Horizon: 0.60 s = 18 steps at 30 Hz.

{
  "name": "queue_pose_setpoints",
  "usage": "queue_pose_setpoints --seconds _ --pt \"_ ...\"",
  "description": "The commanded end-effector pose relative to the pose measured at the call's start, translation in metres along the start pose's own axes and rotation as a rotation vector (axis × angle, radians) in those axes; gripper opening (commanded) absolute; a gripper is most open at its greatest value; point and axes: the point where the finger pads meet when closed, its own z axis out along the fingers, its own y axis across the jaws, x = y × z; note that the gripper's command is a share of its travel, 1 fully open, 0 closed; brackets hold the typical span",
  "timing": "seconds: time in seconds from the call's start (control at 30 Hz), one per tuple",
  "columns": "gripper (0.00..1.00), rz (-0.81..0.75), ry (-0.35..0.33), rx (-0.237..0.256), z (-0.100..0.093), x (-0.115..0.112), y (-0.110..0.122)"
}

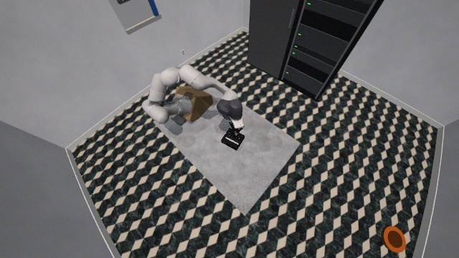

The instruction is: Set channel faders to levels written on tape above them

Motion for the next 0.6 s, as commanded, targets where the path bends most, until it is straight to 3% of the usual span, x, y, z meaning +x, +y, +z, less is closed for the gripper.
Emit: queue_pose_setpoints --seconds 0.0,0.3,0.5,0.57 --pt "0.00 0.004 0.002 -0.008 -0.001 0.000 0.002" --pt "0.00 0.004 0.002 -0.008 -0.001 0.000 0.003" --pt "0.00 0.004 0.002 -0.008 0.002 -0.026 0.043" --pt "0.00 0.004 0.002 -0.008 0.002 -0.028 0.046"
